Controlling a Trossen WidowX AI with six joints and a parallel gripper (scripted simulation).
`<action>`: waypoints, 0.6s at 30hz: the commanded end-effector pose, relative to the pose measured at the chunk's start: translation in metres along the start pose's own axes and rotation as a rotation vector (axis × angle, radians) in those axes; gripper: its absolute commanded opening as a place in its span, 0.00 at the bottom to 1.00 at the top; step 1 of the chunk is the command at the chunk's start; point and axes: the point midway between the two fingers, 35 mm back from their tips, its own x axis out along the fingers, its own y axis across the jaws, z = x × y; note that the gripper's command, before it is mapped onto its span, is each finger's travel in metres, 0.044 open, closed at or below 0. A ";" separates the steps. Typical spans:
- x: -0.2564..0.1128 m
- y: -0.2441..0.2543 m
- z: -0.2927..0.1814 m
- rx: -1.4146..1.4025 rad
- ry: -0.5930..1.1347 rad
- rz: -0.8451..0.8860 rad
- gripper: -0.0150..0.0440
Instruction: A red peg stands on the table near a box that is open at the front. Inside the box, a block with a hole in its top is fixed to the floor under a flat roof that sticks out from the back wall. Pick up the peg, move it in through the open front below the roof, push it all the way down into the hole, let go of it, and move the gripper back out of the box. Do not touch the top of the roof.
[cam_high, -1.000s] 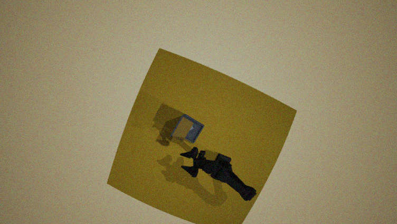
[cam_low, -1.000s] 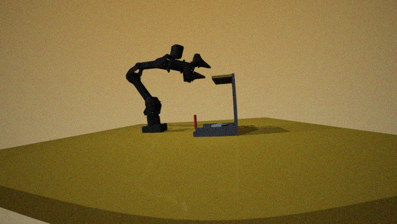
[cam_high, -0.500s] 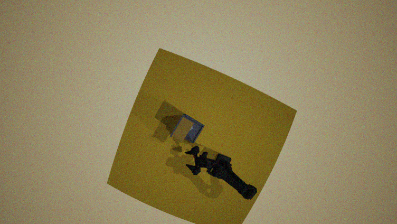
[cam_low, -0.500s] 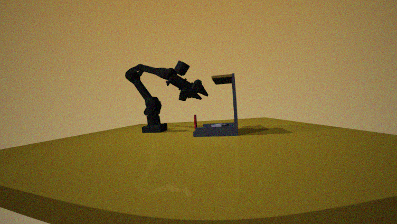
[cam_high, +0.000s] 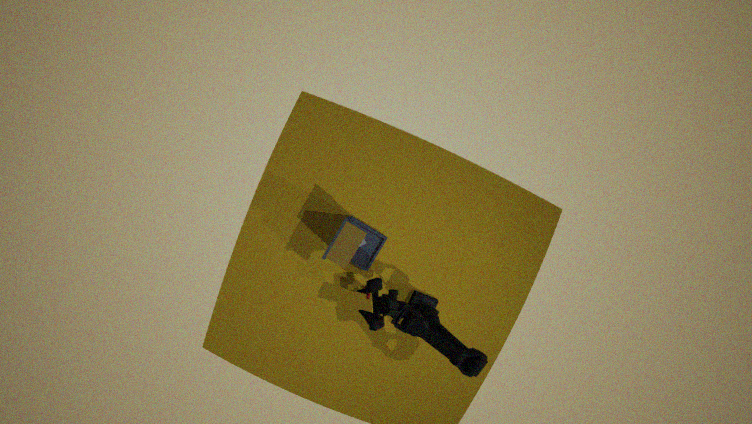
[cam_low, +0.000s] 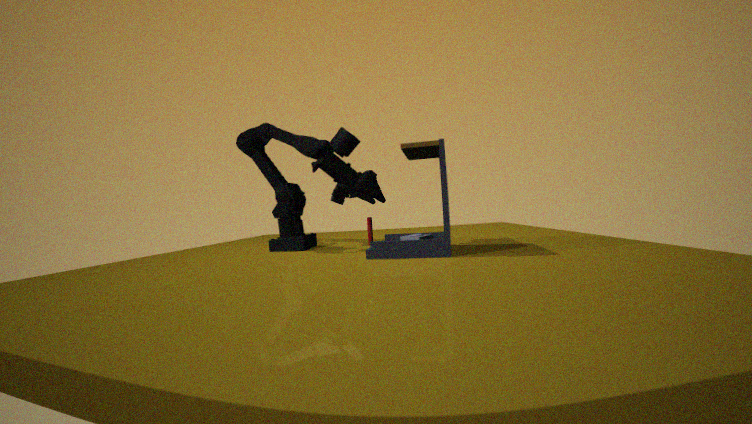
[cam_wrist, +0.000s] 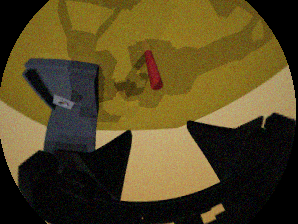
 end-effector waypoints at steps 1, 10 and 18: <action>-0.004 -0.003 0.008 0.004 -0.009 -0.002 0.73; -0.003 -0.002 0.007 0.004 -0.009 -0.002 0.63; -0.001 -0.002 0.008 0.004 -0.009 -0.002 0.63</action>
